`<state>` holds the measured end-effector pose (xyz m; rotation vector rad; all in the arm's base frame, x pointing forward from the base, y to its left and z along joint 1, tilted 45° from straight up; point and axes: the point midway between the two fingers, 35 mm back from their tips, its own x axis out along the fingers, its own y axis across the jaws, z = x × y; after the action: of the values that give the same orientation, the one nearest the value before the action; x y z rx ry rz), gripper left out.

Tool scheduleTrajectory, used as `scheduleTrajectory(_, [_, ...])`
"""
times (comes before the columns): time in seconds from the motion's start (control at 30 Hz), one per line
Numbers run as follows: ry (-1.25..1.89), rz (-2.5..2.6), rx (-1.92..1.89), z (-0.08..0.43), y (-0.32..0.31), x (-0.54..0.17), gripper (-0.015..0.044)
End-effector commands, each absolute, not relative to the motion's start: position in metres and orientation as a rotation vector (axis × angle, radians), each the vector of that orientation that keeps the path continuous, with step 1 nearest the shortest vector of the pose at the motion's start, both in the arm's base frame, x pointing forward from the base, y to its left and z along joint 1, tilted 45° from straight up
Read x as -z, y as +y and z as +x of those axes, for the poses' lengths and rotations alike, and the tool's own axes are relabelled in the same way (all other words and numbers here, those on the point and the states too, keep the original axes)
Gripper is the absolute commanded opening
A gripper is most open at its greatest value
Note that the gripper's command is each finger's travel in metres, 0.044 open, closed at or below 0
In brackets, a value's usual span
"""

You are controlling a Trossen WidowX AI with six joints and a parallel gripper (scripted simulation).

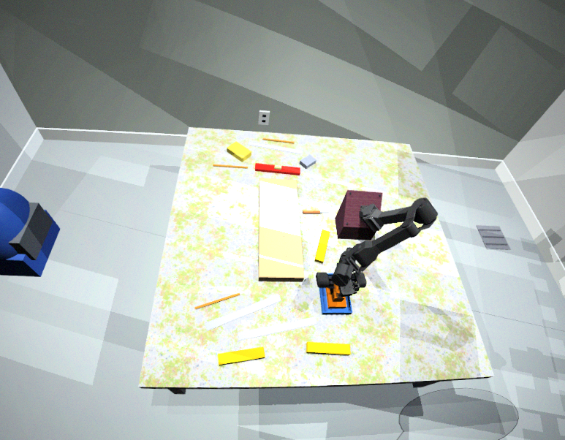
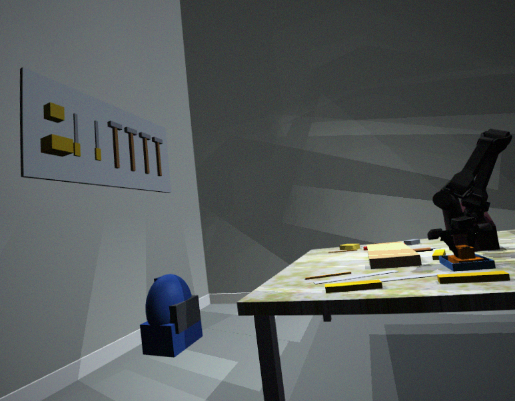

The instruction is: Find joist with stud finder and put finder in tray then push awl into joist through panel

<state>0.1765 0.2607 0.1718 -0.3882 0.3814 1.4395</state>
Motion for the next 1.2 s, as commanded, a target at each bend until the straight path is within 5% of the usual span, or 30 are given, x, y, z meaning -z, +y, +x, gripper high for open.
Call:
scheduleTrajectory(0.0, [0.38,-0.389,-1.44,0.176,0.26,-0.172,0.0131])
scheduleTrajectory(0.4, [0.389,-0.401,-1.44,0.18,0.237,-0.194,0.044])
scheduleTrajectory(0.63, [0.387,-0.393,-1.438,0.168,0.193,-0.238,0.044])
scheduleTrajectory(1.17, [1.085,0.025,-0.935,0.303,0.066,-0.053,0.044])
